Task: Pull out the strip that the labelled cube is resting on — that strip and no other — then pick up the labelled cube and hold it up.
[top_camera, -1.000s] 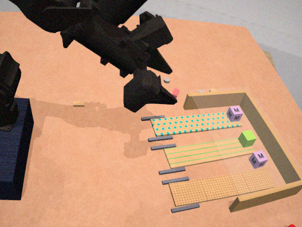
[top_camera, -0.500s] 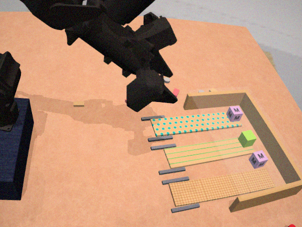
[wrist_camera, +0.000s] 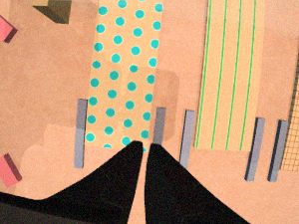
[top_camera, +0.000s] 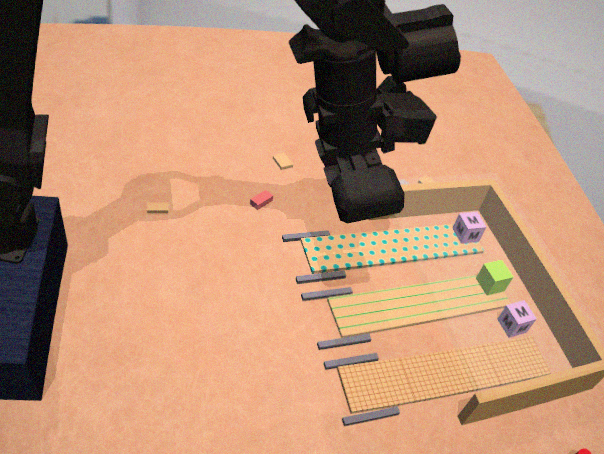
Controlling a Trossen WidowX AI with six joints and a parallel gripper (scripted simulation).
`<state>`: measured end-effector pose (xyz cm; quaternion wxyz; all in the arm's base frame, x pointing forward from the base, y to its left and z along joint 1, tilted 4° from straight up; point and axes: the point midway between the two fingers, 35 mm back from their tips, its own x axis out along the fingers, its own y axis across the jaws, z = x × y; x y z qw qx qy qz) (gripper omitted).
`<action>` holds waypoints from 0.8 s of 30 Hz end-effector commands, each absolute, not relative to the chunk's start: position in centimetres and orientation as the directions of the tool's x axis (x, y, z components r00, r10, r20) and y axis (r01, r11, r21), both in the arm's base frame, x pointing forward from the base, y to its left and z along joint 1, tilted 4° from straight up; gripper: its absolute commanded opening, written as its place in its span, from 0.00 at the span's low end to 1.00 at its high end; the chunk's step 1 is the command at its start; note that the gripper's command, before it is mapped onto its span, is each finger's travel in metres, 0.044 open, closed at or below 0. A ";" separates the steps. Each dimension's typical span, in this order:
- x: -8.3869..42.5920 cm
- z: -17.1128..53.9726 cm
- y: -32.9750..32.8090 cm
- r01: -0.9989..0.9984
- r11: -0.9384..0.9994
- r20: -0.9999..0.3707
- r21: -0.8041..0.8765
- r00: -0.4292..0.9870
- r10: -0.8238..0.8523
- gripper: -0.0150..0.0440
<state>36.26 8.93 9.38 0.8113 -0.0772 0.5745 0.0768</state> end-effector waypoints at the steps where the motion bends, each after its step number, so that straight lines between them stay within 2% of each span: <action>1: 36.5 7.0 10.5 -0.252 0.967 -0.986 -0.040 0.167 0.003 0.25; 4: 36.5 6.1 10.5 -0.280 0.959 -0.995 -0.046 0.102 -0.018 0.25; 24: 36.9 3.5 10.6 -0.280 0.959 -0.995 -0.046 0.102 -0.018 0.25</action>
